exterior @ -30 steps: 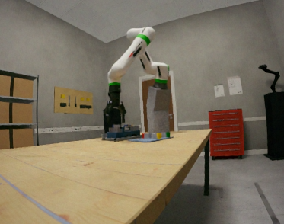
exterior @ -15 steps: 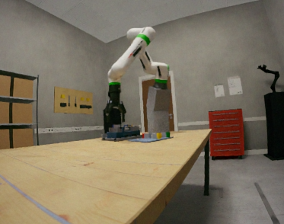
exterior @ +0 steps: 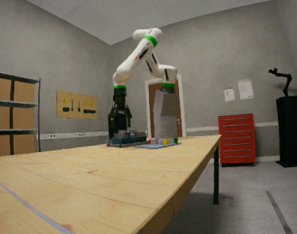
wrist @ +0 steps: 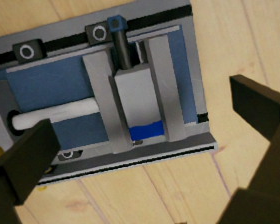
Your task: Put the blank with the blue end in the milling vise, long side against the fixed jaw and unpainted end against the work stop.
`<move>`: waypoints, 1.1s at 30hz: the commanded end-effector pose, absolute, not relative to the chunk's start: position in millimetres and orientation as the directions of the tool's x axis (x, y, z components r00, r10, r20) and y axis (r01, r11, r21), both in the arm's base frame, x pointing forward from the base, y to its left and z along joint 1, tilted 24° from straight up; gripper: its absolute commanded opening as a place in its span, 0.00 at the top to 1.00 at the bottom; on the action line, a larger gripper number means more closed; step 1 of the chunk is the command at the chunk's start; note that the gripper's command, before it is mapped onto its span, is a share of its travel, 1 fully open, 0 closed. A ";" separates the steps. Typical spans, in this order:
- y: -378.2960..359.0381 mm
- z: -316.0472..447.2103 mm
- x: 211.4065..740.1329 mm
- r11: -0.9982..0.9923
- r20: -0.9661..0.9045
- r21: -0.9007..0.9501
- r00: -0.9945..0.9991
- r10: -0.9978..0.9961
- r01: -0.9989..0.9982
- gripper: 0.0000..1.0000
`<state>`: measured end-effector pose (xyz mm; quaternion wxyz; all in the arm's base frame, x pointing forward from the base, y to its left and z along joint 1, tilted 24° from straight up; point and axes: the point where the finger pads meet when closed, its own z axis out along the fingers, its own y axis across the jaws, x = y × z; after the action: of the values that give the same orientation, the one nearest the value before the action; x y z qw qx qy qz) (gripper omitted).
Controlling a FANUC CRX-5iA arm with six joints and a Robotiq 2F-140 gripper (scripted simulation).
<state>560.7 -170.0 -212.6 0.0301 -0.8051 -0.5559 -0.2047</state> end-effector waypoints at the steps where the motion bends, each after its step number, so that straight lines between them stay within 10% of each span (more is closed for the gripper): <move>1: -170.9 -211.3 561.1 -0.380 0.363 0.181 0.298 0.883 0.907 0.00; 33: -172.4 -206.5 559.5 -0.380 0.363 0.181 0.298 0.883 0.907 0.00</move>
<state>559.2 -171.5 -207.7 0.0301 -0.8051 -0.5559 -0.2047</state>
